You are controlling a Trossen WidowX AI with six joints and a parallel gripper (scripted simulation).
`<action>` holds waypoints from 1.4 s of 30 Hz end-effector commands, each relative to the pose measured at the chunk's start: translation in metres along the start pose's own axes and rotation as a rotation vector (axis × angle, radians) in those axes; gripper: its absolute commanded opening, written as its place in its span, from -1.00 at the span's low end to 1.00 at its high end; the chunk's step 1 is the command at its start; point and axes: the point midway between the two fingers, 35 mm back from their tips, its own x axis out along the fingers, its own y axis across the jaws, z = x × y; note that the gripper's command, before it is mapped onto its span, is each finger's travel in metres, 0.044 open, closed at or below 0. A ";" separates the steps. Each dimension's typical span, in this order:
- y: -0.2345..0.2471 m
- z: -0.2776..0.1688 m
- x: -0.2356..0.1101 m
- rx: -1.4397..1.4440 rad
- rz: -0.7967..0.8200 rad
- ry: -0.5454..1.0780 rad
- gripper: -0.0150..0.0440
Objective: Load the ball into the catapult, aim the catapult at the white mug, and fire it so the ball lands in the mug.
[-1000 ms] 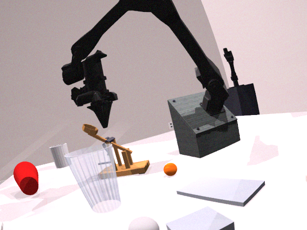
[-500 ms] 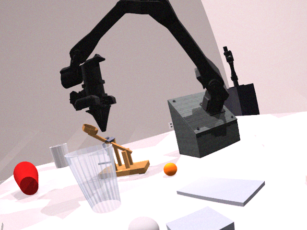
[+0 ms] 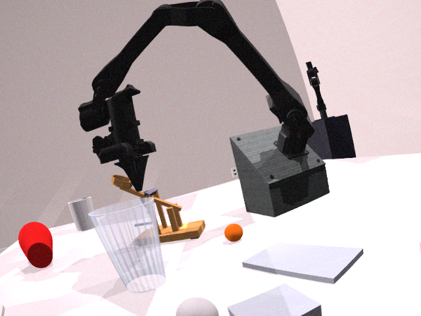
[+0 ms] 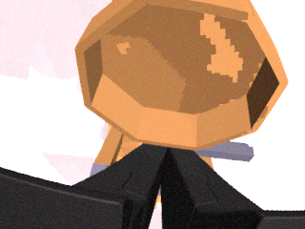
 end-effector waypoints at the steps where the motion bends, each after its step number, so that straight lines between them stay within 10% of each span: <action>1: 0.001 0.005 0.007 0.000 0.003 0.000 -0.49; 42: 0.002 0.023 0.062 -0.001 0.006 -0.001 -0.49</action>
